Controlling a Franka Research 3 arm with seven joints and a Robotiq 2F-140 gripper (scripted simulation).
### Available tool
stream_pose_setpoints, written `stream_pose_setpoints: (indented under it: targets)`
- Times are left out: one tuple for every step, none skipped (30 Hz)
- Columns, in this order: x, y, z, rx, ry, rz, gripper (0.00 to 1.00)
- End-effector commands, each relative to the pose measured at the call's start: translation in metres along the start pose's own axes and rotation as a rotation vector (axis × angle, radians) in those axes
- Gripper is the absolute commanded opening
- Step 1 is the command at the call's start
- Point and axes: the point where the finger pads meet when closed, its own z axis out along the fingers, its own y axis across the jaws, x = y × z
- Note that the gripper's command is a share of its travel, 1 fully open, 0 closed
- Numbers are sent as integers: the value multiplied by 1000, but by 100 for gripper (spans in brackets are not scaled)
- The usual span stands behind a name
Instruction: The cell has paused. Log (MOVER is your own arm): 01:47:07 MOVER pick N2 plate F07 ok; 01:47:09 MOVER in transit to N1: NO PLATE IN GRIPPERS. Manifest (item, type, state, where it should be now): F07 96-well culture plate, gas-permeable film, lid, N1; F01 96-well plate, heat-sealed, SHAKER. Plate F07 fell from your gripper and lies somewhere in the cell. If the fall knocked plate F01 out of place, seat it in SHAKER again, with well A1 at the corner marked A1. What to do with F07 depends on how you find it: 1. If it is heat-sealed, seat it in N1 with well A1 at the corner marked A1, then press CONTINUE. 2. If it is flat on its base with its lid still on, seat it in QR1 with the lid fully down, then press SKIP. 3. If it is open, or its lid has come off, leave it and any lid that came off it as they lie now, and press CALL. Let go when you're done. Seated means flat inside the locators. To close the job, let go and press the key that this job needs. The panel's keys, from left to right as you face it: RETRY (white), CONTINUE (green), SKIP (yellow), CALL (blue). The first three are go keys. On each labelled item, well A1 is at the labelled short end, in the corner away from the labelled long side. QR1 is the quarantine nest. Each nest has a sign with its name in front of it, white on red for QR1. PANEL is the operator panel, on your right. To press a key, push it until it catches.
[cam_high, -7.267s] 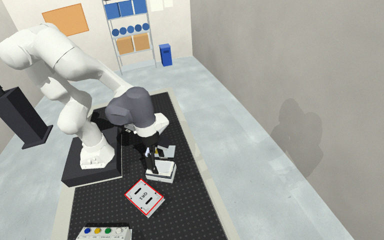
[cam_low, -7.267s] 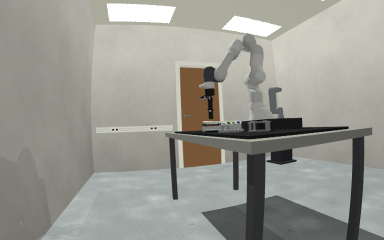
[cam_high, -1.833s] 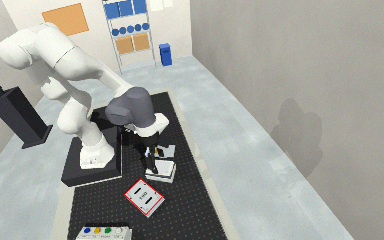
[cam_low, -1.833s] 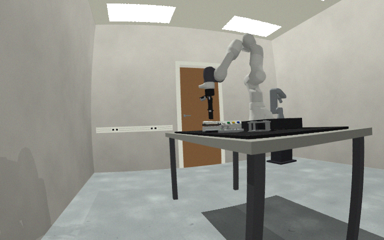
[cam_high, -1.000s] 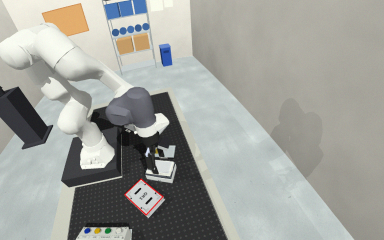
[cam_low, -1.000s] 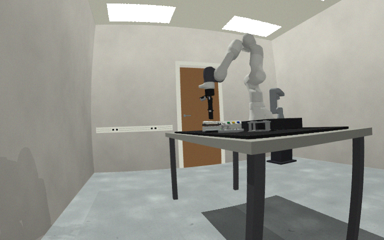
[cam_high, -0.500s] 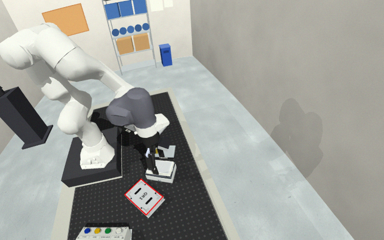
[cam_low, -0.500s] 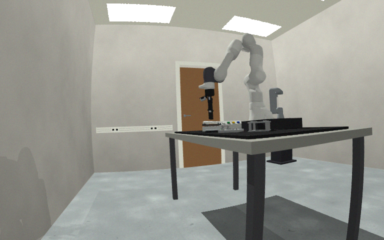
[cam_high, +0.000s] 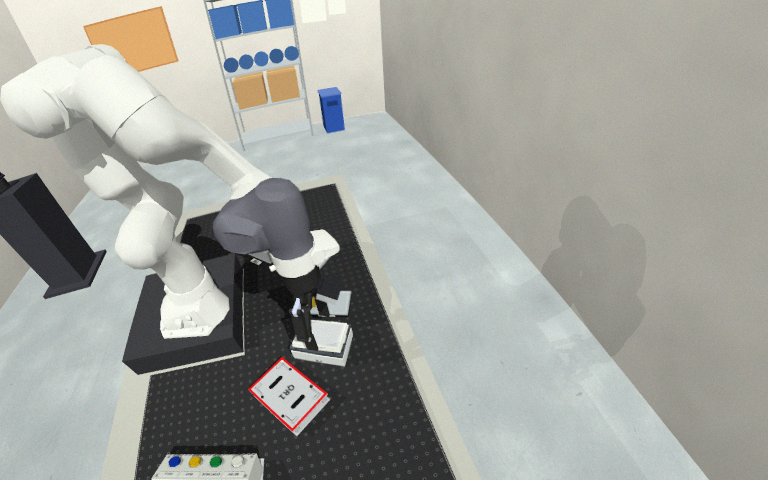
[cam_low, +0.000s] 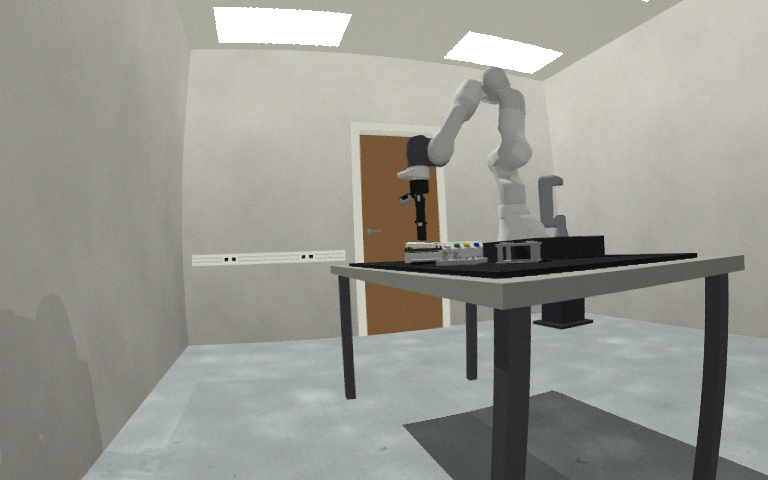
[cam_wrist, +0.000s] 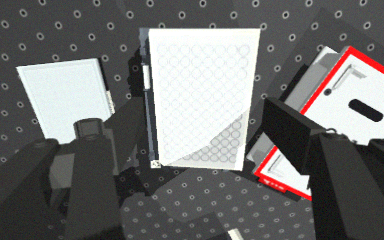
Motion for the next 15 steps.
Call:
stream_pose_setpoints:
  targets:
    - [2, -1, 1, 2, 6, -4, 70]
    - [2, -1, 2, 2, 6, -4, 70]
    - [2, -1, 2, 2, 6, -4, 70]
    - [2, -1, 3, 2, 6, -4, 70]
    - [2, -1, 4, 2, 6, -4, 70]
    - [2, -1, 4, 2, 6, -4, 70]
    - [2, -1, 5, 2, 6, -4, 70]
    - [2, -1, 5, 2, 6, -4, 70]
    - [2, -1, 6, 2, 6, -4, 70]
    - [2, -1, 7, 2, 6, -4, 70]
    - [2, -1, 7, 2, 6, -4, 70]
    - [2, -1, 8, 2, 6, -4, 70]
    - [2, -1, 9, 2, 6, -4, 70]
    - [2, -1, 9, 2, 6, -4, 70]
    - [2, -1, 10, 2, 6, -4, 70]
